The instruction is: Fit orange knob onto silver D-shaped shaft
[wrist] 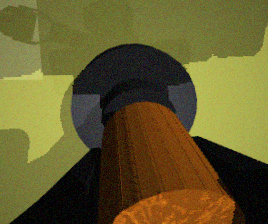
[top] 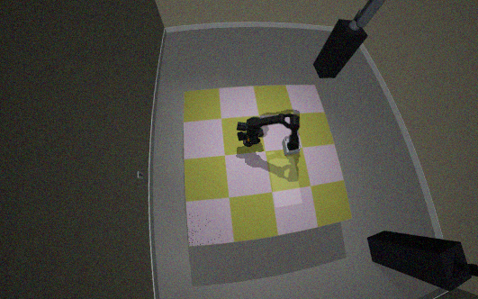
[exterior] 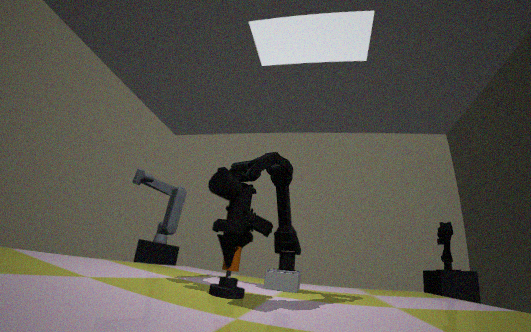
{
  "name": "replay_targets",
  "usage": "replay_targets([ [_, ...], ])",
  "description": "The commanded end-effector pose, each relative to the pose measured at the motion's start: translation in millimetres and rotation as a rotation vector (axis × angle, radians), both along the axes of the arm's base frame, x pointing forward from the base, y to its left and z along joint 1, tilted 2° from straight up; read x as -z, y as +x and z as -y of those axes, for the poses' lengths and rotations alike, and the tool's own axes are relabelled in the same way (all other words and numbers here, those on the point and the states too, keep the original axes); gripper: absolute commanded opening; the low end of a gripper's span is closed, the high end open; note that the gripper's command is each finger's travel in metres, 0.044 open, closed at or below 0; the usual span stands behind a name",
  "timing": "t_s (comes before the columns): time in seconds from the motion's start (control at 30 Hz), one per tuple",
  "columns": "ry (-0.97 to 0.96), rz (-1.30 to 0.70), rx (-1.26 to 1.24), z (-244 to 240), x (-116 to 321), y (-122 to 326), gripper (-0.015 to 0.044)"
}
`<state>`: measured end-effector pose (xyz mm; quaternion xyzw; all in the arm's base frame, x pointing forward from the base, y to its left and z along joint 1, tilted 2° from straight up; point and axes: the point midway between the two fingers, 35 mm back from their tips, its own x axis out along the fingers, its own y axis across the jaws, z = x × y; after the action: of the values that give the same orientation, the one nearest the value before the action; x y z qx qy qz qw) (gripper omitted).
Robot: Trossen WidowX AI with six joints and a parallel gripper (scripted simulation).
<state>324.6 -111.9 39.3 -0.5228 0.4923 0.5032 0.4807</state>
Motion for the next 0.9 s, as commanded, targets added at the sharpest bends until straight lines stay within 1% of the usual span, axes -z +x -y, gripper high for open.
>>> replay_targets([
  [0.0,-0.002,-0.001,-0.005,0.6,-2.7,0.9,0.0],
  [0.17,-0.003,-0.002,-0.031,0.8,-5.0,1.8,0.0],
  [0.37,-0.004,-0.008,-0.214,1.3,-3.1,3.3,0.0],
  [0.87,-0.004,-0.008,-0.214,0.9,0.5,1.3,0.0],
])
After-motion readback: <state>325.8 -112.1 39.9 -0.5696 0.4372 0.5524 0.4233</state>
